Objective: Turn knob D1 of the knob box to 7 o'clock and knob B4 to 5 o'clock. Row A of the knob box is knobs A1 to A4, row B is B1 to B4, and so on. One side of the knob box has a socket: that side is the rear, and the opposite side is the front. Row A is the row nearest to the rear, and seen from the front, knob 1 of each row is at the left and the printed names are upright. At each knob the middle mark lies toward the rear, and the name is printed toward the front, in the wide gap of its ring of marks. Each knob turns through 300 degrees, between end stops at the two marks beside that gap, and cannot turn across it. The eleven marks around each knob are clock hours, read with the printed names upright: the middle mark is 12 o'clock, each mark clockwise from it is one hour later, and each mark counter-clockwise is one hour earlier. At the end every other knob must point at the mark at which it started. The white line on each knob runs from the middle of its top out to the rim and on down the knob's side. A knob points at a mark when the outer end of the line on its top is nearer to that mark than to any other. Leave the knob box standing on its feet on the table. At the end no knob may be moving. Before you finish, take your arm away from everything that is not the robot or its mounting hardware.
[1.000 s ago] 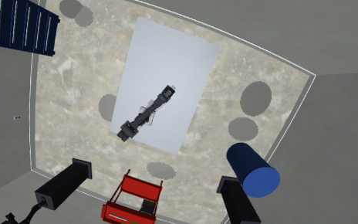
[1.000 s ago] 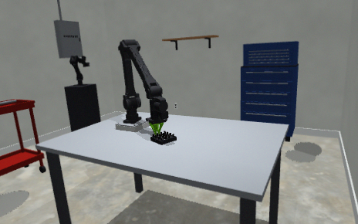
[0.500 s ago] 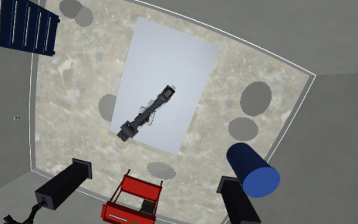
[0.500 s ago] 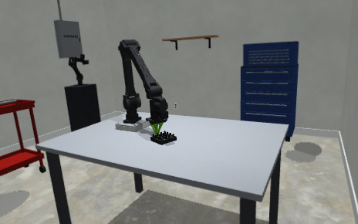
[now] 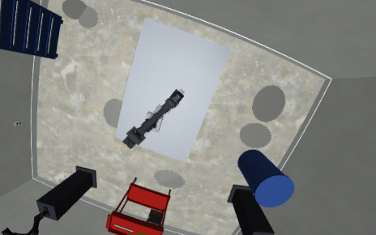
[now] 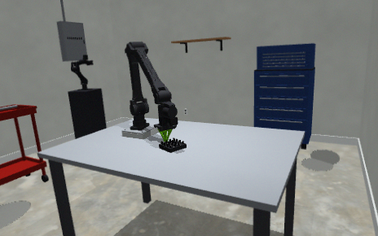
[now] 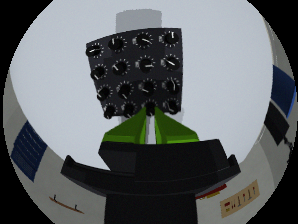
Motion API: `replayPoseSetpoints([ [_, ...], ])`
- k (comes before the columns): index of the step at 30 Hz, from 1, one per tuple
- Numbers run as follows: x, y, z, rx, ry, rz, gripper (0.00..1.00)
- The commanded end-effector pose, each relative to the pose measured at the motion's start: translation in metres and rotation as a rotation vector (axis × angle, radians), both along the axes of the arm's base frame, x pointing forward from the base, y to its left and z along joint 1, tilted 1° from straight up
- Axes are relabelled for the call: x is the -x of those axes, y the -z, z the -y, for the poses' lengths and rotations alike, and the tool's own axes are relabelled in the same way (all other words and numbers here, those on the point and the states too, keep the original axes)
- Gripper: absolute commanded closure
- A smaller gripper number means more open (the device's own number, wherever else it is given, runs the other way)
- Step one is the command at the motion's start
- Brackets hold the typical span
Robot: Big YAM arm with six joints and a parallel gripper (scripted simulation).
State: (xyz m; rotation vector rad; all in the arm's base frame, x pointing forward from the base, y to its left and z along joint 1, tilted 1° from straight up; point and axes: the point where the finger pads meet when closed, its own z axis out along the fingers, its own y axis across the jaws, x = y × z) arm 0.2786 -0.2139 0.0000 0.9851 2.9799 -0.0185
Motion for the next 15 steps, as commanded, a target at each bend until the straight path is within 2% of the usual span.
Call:
replayPoseSetpoints([
  [1, -0.0065, -0.0055, 0.0083, 0.018, 0.015, 0.021, 0.91],
  [15, -0.0065, -0.0055, 0.0083, 0.018, 0.029, 0.022, 0.91],
])
